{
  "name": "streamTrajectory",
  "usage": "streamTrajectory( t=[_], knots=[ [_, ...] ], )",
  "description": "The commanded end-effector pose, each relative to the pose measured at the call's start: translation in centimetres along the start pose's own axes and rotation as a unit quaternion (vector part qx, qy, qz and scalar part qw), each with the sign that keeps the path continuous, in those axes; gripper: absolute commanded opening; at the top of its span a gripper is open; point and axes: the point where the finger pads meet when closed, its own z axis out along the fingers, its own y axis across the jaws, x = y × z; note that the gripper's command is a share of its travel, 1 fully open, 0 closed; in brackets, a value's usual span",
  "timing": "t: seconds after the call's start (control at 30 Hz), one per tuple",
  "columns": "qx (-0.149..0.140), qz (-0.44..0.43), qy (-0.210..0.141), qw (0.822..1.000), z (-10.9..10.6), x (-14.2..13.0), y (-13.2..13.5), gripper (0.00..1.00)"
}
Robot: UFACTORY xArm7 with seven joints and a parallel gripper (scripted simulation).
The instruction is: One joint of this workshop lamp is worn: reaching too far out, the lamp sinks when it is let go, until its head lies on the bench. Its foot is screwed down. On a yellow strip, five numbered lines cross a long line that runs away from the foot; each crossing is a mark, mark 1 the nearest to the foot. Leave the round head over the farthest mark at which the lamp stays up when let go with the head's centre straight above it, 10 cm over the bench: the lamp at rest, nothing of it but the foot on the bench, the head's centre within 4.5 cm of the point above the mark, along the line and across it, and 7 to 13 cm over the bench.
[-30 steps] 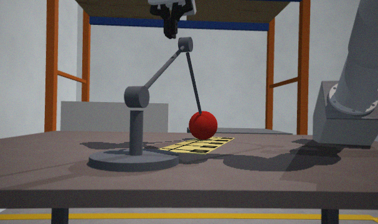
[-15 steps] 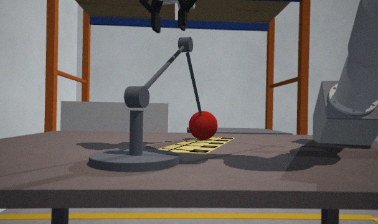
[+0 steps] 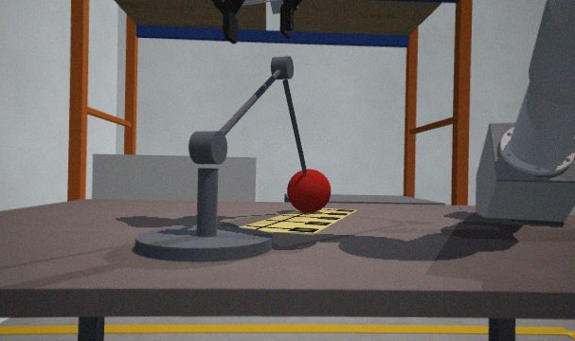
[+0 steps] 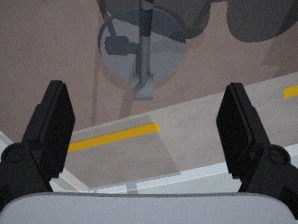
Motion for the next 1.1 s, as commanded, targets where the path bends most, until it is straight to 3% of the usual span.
streamTrajectory(
  t=[0.0, 0.27, 0.83, 1.07],
  knots=[
    [0.003, 0.0, 0.0, 1.0, -2.3, 0.1, -0.1, 1.0],
    [0.003, 0.001, 0.0, 1.0, -5.5, 0.0, -0.1, 1.0],
    [0.005, 0.001, 0.001, 1.0, -10.3, 0.1, 0.0, 1.0],
    [0.005, 0.001, 0.001, 1.0, -10.7, 0.0, 0.0, 1.0]
  ],
)
